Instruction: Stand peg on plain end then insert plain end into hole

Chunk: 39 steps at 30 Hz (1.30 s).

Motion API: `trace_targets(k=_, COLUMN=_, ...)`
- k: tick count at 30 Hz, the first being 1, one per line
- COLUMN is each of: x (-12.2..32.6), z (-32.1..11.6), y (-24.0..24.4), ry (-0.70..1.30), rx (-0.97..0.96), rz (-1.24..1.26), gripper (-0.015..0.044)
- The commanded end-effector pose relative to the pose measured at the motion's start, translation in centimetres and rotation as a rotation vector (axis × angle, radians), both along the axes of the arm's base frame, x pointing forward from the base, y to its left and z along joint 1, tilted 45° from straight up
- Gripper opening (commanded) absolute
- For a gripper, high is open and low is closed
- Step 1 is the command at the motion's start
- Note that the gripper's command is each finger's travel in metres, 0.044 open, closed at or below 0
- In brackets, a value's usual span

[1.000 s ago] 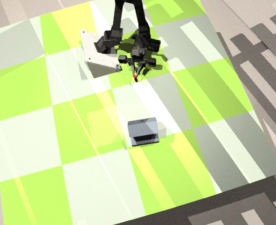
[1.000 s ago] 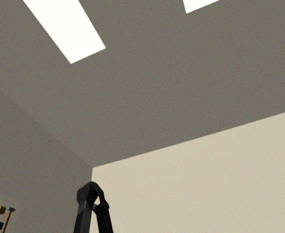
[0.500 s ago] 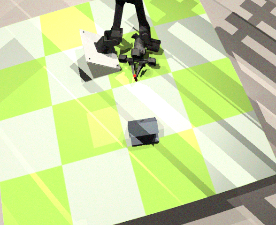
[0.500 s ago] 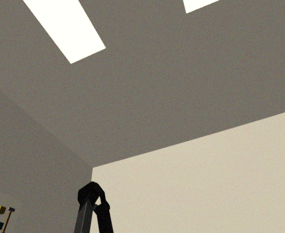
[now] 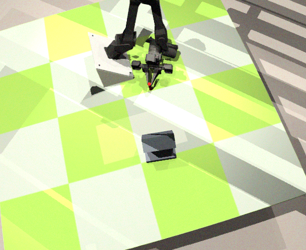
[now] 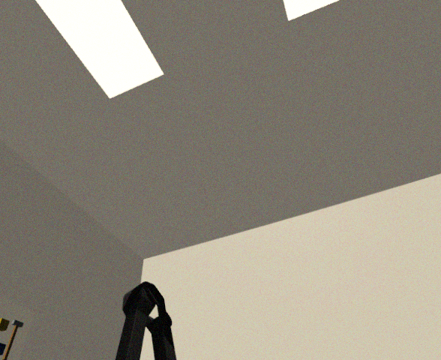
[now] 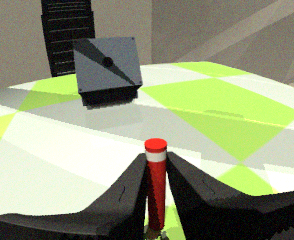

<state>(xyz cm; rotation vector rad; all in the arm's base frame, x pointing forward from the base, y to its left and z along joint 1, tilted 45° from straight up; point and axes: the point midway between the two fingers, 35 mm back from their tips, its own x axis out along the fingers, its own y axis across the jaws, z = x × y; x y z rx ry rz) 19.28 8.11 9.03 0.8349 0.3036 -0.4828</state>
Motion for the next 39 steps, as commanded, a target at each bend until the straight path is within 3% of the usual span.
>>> trace_targets(k=1, x=-0.11, z=-0.06, y=0.14, ry=0.000, rx=0.000, rz=0.000, gripper=0.0049)
trace_targets(k=39, x=-0.64, z=-0.17, y=0.56, ry=-0.047, rx=-0.041, rz=-0.032, gripper=0.0049)
